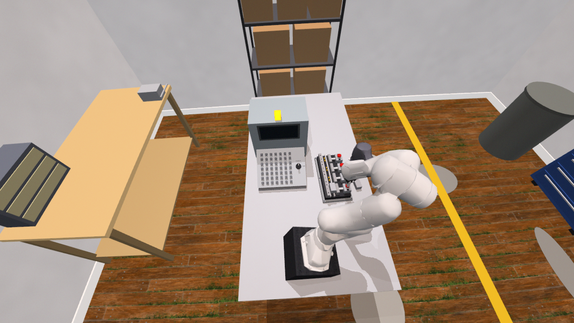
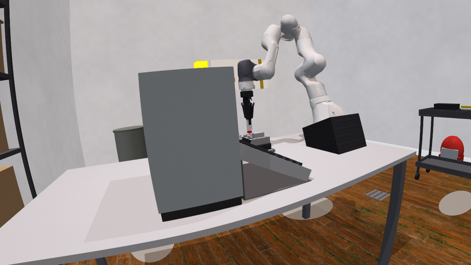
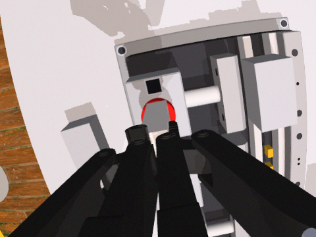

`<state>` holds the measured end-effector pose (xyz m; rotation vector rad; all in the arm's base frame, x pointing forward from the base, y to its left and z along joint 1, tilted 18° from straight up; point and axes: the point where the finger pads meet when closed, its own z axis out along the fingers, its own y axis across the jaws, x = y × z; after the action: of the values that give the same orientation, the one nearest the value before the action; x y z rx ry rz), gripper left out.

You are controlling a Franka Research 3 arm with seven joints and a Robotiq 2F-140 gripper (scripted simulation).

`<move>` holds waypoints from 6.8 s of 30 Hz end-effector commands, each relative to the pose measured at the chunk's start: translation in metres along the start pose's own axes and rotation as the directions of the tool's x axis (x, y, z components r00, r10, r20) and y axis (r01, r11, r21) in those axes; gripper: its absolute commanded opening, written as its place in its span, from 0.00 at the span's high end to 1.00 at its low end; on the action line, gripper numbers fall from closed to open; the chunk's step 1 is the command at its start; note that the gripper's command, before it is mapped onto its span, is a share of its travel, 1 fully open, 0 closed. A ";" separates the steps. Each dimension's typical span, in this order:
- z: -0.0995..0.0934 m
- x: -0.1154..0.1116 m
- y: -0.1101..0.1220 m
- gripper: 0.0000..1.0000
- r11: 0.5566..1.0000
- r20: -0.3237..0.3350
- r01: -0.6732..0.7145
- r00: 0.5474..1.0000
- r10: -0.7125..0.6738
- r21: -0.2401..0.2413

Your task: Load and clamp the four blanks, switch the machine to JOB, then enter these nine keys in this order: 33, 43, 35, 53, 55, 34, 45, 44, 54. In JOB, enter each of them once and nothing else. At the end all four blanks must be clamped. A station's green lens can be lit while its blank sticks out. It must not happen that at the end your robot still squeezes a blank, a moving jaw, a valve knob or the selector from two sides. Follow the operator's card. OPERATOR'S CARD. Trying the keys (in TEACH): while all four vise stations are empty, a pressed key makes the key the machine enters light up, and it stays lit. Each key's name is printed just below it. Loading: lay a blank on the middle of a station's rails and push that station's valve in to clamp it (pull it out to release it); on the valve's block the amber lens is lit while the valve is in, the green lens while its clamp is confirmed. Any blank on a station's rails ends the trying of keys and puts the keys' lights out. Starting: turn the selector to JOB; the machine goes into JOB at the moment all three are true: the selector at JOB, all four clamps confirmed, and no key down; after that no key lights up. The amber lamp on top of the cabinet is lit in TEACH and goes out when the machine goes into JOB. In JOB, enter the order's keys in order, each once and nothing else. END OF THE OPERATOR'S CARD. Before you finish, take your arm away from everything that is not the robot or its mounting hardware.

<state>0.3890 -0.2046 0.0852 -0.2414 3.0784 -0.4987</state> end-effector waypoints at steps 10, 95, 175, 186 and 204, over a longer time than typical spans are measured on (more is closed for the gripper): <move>0.000 -0.001 -0.003 1.00 1.000 0.002 -0.003 1.000 0.003 0.002; 0.015 -0.001 -0.003 1.00 1.000 0.002 -0.003 1.000 0.003 0.002; -0.110 -0.002 -0.004 1.00 1.000 0.002 -0.002 1.000 0.002 0.001; -0.110 -0.044 -0.103 0.60 0.996 0.003 0.088 0.996 -0.088 0.004; -0.110 -0.044 -0.103 0.60 0.996 0.003 0.088 0.996 -0.088 0.004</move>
<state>0.4442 -0.2604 0.2218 -0.3362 3.0690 -0.5110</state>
